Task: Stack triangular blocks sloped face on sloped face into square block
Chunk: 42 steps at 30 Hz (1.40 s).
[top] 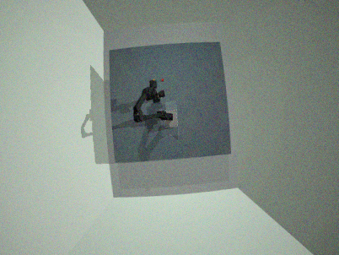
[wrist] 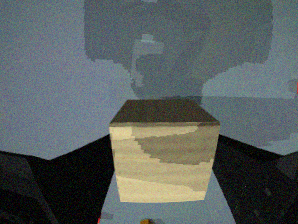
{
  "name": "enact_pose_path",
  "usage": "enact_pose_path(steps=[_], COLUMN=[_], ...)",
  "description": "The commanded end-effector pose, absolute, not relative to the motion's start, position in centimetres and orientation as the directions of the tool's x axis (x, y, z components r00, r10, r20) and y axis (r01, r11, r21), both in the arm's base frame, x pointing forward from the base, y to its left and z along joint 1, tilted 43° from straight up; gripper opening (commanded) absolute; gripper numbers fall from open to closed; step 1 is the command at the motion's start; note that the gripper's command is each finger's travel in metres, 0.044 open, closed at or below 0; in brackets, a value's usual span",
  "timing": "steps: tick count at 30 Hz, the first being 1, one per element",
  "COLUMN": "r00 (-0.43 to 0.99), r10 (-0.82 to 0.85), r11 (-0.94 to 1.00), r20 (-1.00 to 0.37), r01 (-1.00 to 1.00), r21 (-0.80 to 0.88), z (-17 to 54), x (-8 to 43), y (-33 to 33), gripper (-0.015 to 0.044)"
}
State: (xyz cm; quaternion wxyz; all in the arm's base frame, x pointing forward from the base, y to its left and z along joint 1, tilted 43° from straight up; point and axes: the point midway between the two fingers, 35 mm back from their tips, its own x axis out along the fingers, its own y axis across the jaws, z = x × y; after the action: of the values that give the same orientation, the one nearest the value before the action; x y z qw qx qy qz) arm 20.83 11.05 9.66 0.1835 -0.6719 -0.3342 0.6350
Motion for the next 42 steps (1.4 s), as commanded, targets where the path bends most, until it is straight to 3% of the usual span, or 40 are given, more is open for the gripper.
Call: enact_pose_path(steps=[1, 42], r00=[-0.033, -0.033], r10=[0.686, 0.687], r11=[-0.706, -0.706], r20=[-0.727, -0.725], r01=[0.210, 0.205], r21=[-0.676, -0.678], z=[9.44, 8.76], x=[20.83, 21.20], y=[11.28, 12.15], gripper=[0.0000, 0.0000])
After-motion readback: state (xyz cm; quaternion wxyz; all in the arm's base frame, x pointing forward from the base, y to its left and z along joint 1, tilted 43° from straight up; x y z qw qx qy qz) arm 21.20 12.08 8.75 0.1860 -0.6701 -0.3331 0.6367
